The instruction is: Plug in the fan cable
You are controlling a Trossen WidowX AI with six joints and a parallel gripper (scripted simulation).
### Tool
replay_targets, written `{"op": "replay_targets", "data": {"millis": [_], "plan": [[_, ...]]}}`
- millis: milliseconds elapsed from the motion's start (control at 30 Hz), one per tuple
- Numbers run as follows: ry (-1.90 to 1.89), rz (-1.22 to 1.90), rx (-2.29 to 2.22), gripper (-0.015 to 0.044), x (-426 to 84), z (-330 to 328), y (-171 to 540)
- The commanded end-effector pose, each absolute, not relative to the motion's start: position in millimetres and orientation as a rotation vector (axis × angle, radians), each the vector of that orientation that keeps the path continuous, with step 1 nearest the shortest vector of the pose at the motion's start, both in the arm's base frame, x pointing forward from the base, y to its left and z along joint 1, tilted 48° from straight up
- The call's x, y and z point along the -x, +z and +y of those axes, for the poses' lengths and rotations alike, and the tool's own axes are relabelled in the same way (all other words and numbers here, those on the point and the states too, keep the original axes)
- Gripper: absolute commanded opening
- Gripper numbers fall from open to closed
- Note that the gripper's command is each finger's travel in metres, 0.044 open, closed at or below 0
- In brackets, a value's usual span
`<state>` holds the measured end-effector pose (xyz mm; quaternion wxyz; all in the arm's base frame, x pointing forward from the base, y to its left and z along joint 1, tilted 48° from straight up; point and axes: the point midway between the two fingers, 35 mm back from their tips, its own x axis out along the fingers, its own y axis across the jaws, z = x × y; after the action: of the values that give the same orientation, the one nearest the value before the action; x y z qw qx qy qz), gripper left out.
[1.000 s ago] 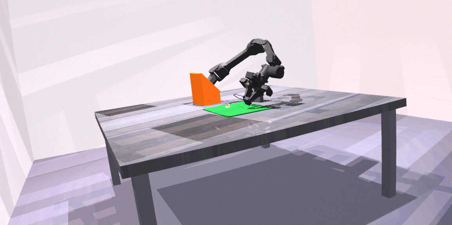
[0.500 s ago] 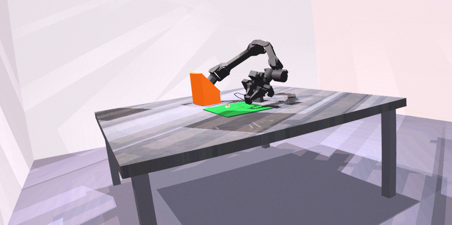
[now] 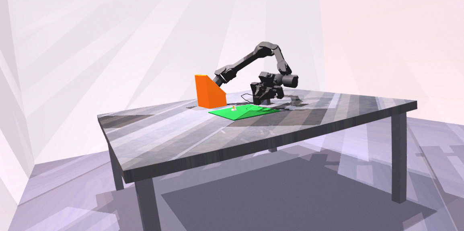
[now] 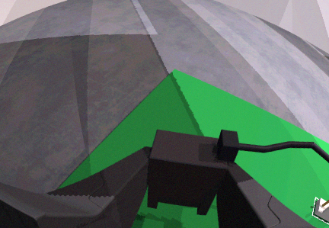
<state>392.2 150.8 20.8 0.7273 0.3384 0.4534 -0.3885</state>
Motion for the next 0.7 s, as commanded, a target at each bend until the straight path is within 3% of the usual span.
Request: {"op": "replay_targets", "data": {"millis": [0,667], "plan": [[-0.864,0.940,-0.745,0.0000,-391.4,151.6,23.8],[-0.857,0.739,-0.756,0.0000,-391.2,156.7,43.4]]}}
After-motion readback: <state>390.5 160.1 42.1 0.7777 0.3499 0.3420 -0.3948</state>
